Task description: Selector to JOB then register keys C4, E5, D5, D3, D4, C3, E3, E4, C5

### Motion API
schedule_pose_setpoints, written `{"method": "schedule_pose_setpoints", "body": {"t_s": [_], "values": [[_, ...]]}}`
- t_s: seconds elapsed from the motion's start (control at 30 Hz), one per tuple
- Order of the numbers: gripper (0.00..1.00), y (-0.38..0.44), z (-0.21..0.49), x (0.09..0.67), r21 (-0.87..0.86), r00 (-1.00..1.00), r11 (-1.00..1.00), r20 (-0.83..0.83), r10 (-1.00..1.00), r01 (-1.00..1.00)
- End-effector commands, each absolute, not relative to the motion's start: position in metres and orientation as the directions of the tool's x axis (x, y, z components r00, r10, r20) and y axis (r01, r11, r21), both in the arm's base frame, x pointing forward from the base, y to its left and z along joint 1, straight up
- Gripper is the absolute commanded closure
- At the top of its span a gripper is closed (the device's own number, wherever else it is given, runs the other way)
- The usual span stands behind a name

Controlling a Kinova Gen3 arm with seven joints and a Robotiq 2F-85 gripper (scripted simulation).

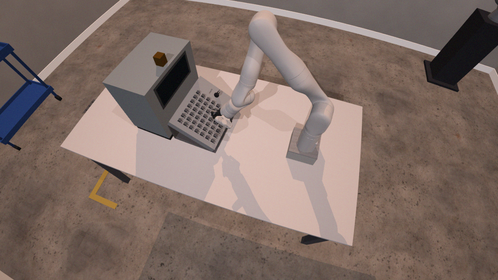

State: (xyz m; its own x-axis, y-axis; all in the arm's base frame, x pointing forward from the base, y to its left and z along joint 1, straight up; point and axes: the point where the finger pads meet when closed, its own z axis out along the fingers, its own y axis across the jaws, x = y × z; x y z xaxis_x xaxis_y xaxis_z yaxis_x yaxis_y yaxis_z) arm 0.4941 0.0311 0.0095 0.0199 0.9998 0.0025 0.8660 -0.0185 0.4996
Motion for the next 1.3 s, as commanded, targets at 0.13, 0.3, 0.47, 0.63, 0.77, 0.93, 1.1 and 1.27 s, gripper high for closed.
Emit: {"method": "schedule_pose_setpoints", "body": {"t_s": [0.13,0.3,0.47,0.63,0.77,0.93,1.1,1.27], "values": [[0.90,0.031,0.011,0.494,0.501,0.020,-0.019,0.003,1.000,0.865],[0.90,0.031,0.014,0.493,0.501,0.020,-0.019,0.003,1.000,0.865],[0.90,0.031,0.020,0.489,0.501,0.020,-0.019,0.003,1.000,0.865],[0.90,0.031,0.027,0.485,0.501,0.020,-0.019,0.003,1.000,0.865],[0.90,0.031,0.032,0.482,0.501,0.020,-0.019,0.003,1.000,0.865],[0.90,0.031,0.035,0.480,0.501,0.020,-0.019,0.003,1.000,0.865],[0.90,0.031,0.038,0.479,0.501,0.020,-0.019,0.003,1.000,0.865],[0.90,0.031,0.038,0.478,0.501,0.020,-0.019,0.003,1.000,0.865]]}}
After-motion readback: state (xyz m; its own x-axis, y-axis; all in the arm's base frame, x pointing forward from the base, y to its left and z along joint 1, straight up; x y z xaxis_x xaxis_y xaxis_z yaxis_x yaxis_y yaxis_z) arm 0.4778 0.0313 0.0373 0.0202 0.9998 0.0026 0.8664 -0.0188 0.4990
